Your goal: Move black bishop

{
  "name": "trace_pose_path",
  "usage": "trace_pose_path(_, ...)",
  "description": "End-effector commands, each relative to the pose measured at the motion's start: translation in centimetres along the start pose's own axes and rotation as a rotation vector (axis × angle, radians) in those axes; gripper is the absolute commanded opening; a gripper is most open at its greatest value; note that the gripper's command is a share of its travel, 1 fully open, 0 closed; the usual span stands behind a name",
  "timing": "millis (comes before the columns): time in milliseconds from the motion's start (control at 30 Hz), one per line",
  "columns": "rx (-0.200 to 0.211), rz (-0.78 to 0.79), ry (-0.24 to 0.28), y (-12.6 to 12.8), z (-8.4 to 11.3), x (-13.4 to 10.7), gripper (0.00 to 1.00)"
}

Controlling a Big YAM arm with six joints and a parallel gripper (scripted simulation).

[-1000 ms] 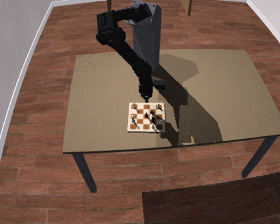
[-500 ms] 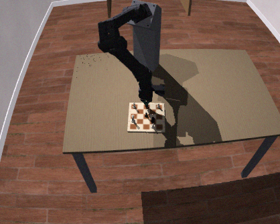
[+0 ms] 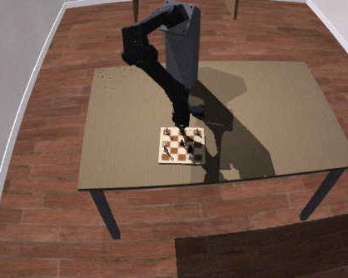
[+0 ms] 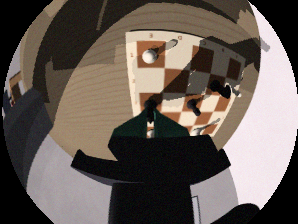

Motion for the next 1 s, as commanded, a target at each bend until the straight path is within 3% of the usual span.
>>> trace_pose_path(0,-0.016,-0.003,0.006,-0.51,-0.03,-0.47,0.00)
trace_pose_path(967,-0.013,0.007,0.003,-0.65,0.08,-0.35,0.00)
Point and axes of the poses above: the point where the finger pads meet when closed, its own z axis back along the fingers, its own y axis across the jaws, x = y × z, the point moved 6 cm from there along z, back along the fingers, and after that the axes turned 14 degrees about z, right-handed, at the moved point
